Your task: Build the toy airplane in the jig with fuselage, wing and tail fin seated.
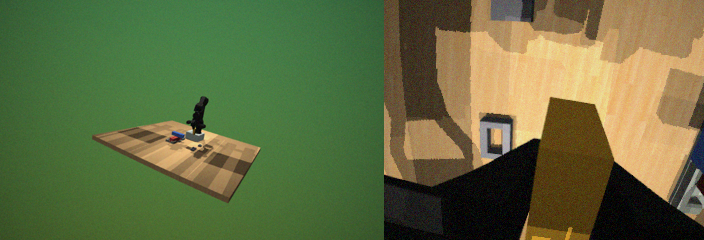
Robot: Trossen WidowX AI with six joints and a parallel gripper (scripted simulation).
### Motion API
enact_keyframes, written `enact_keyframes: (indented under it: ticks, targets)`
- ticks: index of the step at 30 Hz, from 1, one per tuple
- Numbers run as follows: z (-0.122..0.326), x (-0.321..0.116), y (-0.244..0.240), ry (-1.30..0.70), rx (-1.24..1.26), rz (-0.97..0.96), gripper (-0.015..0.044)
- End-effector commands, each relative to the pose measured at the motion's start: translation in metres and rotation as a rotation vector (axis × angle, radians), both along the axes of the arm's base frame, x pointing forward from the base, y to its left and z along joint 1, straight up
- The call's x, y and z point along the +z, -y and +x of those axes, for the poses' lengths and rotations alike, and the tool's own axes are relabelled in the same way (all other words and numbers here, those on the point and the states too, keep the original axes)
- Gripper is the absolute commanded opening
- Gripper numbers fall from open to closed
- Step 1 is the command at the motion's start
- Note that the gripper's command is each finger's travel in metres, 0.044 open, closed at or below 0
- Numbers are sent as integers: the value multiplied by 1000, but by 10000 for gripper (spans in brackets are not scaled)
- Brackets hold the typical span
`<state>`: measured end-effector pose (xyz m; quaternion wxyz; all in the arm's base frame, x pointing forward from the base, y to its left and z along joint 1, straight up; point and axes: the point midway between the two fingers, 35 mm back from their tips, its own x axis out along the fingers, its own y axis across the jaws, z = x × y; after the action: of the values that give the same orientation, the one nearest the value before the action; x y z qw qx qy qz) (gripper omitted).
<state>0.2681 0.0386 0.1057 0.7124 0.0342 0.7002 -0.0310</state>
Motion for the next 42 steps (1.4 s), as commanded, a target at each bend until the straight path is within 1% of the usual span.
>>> enact_keyframes:
  ticks: [1,23,42]
  targets:
    - [8,-1,10,4,1,-2,0]
    - [35,-11,65,9,-13,-4,0]
    - [49,-22,119,9,-22,-8,0]
